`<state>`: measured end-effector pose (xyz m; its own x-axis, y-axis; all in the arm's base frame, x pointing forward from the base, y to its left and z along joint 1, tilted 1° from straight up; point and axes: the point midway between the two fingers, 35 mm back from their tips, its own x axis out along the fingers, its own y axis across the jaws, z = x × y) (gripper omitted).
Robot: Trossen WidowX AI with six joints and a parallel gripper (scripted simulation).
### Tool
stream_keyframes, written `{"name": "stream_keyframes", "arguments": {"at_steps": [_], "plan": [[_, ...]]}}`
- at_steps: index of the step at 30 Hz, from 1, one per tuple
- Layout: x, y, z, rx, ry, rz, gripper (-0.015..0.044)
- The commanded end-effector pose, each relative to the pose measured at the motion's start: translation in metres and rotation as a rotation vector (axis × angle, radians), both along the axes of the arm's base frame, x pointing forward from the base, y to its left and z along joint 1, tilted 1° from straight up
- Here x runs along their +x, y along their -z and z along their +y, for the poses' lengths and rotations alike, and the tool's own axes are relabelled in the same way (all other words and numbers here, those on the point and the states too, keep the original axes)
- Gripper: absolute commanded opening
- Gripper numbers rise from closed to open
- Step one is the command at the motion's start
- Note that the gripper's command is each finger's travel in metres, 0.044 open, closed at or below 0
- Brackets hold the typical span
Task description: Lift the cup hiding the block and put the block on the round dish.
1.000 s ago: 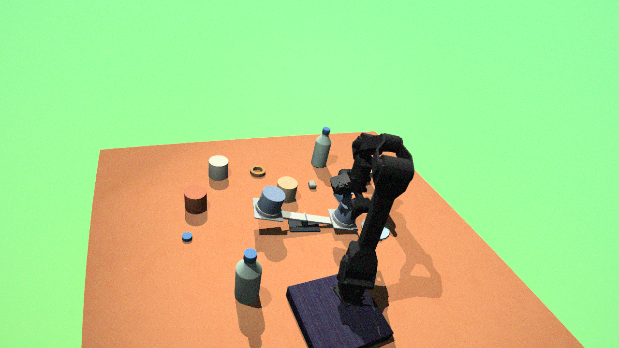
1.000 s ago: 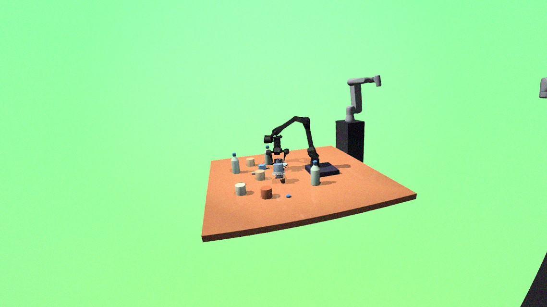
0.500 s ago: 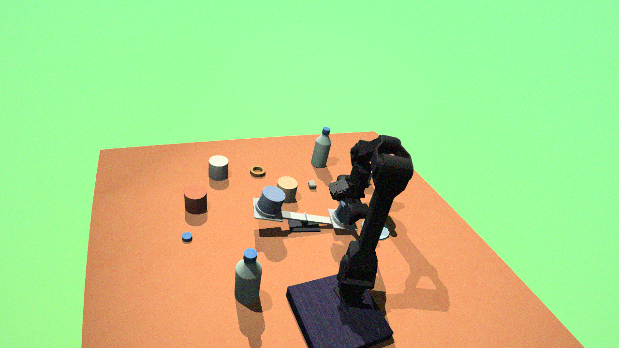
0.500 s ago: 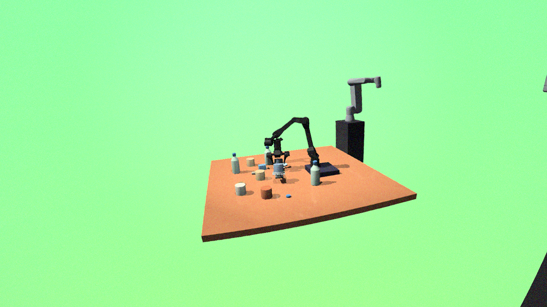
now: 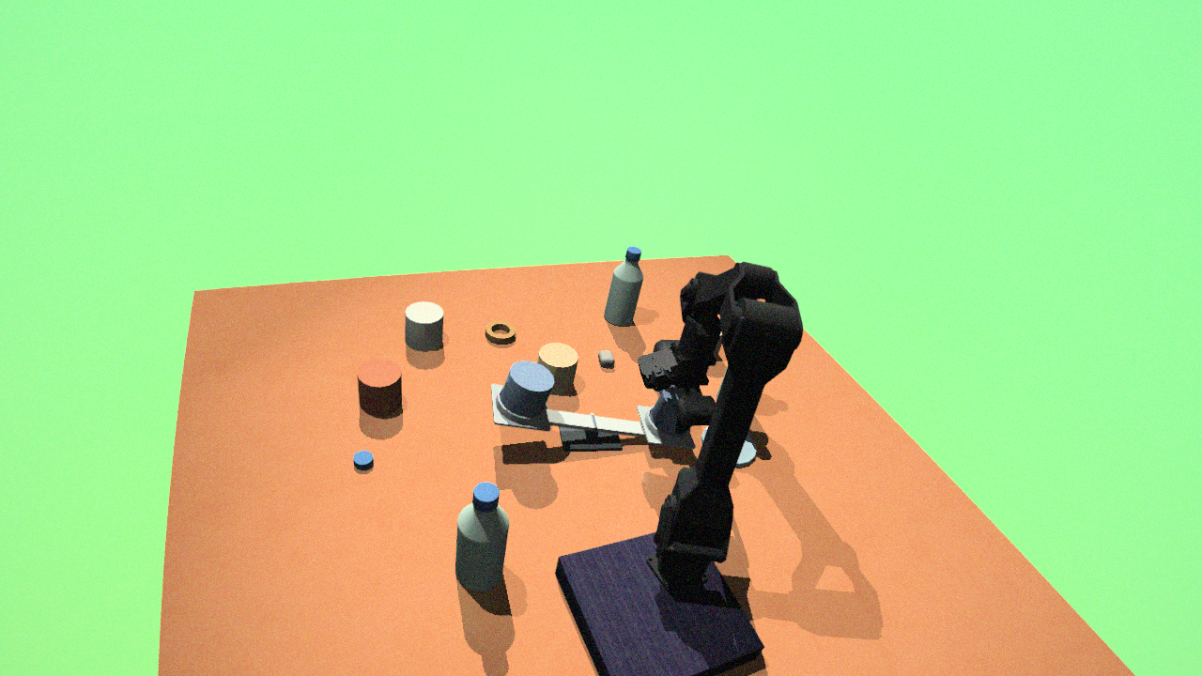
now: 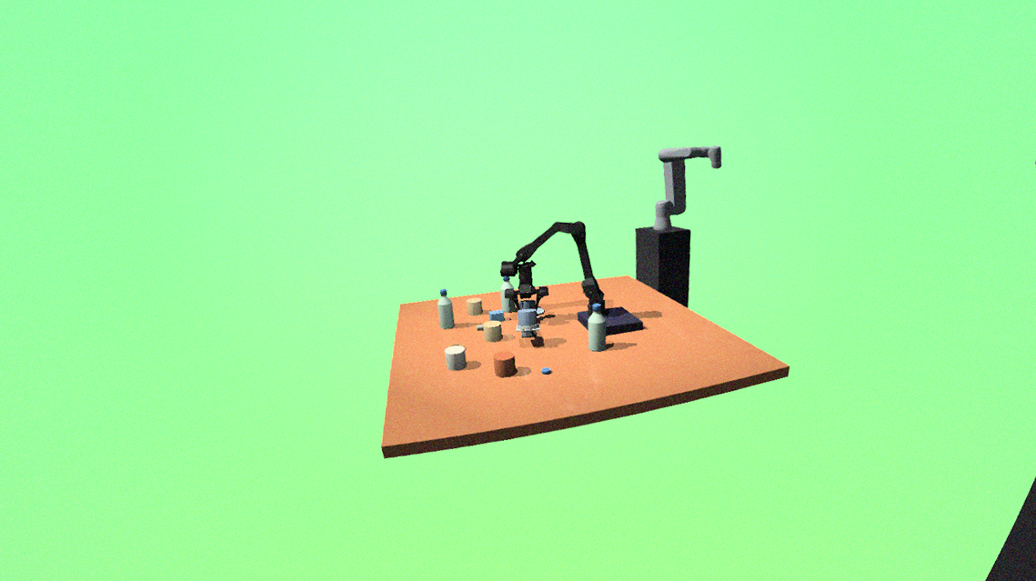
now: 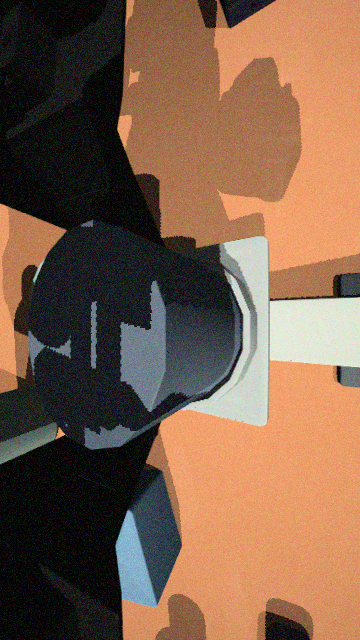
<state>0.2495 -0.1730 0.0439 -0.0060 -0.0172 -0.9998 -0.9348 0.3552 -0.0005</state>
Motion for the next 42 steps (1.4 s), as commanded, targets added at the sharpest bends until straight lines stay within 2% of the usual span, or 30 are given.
{"name": "stream_keyframes", "arguments": {"at_steps": [1, 4, 5, 42], "plan": [[0.001, -0.004, 0.000, 0.003, -0.004, -0.003, 0.0085], [0.002, -0.008, -0.001, 0.003, -0.004, -0.003, 0.0006], [0.002, -0.009, -0.001, 0.003, -0.004, -0.003, 0.0000], [0.008, -0.056, -0.003, 0.003, -0.004, -0.003, 0.0000]]}}
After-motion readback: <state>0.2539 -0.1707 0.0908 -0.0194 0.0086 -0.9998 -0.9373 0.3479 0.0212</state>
